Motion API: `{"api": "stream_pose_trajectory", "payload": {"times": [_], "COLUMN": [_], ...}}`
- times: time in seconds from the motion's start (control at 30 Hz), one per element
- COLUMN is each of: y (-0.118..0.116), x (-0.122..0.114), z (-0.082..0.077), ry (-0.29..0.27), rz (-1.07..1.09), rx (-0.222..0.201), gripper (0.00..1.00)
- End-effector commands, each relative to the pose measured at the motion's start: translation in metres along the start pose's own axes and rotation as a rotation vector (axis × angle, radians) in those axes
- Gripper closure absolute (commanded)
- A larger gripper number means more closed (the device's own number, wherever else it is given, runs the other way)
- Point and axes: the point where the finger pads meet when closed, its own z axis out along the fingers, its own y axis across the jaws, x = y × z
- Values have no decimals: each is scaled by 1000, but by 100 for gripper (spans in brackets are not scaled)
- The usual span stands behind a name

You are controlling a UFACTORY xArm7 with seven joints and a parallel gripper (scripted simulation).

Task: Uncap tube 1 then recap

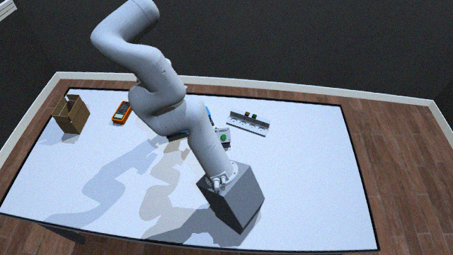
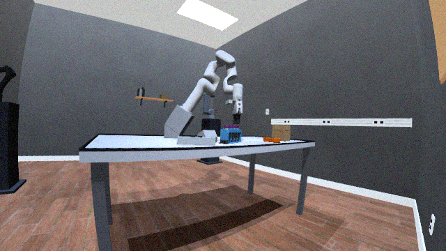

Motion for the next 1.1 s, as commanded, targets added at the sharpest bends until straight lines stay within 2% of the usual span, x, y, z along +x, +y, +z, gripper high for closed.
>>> {"api": "stream_pose_trajectory", "payload": {"times": [0.0, 0.1, 1.07], "y": [-2, -2, -2], "x": [-2, -2, -2], "z": [10, 18, 27], "ry": [-5, -5, -5], "rz": [-1, -1, -1], "rx": [5, 5, 5], "gripper": [54, 54, 54]}}
